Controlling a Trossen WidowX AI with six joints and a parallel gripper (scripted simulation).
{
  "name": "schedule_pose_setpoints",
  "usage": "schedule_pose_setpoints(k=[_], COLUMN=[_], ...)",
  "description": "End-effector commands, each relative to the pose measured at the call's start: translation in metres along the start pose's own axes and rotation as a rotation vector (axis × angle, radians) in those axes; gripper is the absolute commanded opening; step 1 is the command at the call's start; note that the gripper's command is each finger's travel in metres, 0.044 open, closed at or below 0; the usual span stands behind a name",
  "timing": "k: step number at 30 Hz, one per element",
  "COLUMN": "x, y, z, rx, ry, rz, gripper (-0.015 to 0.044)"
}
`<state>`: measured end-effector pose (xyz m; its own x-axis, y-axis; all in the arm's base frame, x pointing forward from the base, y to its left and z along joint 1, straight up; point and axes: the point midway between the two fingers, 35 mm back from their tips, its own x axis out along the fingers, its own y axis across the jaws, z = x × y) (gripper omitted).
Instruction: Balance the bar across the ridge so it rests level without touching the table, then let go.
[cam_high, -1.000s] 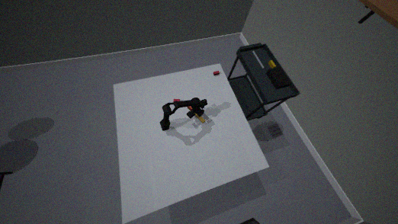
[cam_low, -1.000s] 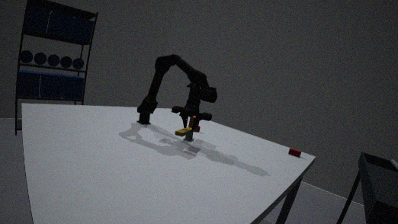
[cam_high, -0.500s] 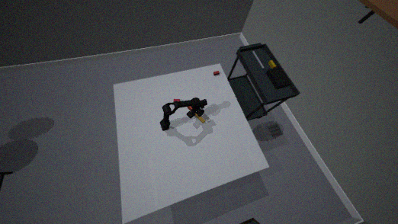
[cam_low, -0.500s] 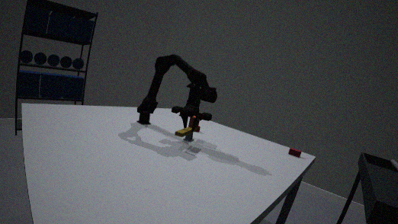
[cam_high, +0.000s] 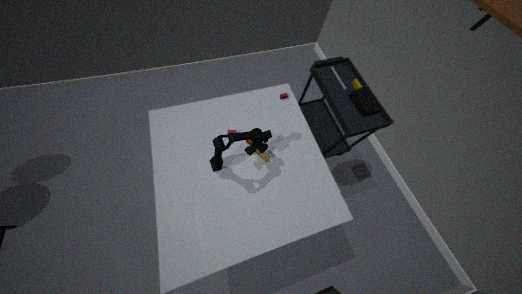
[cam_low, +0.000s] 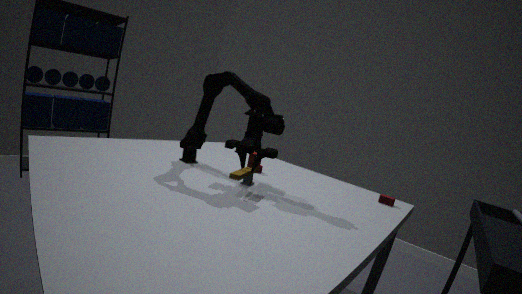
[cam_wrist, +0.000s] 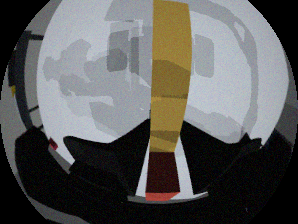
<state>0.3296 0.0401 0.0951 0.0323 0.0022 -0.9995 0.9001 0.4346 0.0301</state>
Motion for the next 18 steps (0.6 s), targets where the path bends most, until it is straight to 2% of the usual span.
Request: schedule_pose_setpoints(k=[1,18], x=[0.0031,0.0046], y=[0.0002,0.0001], z=[-0.0001,0.0001], rx=[-0.002,-0.002], ry=[0.002,0.002], rz=[-0.001,-0.001], gripper=[0.0000,0.0000])
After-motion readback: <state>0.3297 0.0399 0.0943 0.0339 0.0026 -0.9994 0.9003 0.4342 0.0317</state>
